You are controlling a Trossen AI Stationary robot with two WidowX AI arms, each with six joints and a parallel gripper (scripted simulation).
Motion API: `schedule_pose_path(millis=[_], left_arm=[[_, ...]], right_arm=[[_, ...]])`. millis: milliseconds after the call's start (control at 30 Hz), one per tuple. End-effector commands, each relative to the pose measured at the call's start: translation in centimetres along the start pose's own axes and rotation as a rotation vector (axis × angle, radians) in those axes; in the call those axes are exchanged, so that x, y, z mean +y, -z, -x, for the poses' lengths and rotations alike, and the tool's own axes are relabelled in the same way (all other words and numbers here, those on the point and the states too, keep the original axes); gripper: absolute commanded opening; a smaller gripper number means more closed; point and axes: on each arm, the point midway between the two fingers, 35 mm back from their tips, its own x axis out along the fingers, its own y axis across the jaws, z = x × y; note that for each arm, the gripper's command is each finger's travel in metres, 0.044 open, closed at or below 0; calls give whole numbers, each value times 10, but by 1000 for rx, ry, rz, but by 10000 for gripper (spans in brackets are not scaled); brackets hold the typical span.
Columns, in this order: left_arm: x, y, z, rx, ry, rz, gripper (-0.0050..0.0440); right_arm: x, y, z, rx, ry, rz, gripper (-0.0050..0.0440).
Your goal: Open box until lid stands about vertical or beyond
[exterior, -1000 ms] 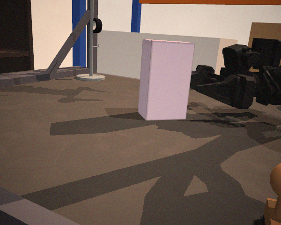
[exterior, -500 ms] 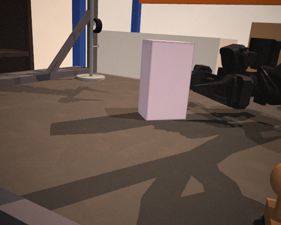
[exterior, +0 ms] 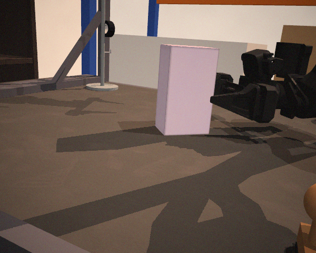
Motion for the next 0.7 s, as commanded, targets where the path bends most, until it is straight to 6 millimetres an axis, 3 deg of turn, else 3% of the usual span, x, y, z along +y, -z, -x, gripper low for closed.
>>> schedule_pose_path(millis=[0, 667], left_arm=[[-4, -13, -5, -6, 1, 31, 440], [-4, -14, -16, -6, 1, 31, 440]], right_arm=[[-1, -7, 1, -16, 3, -5, 440], [-1, -7, 1, -16, 3, -5, 440]])
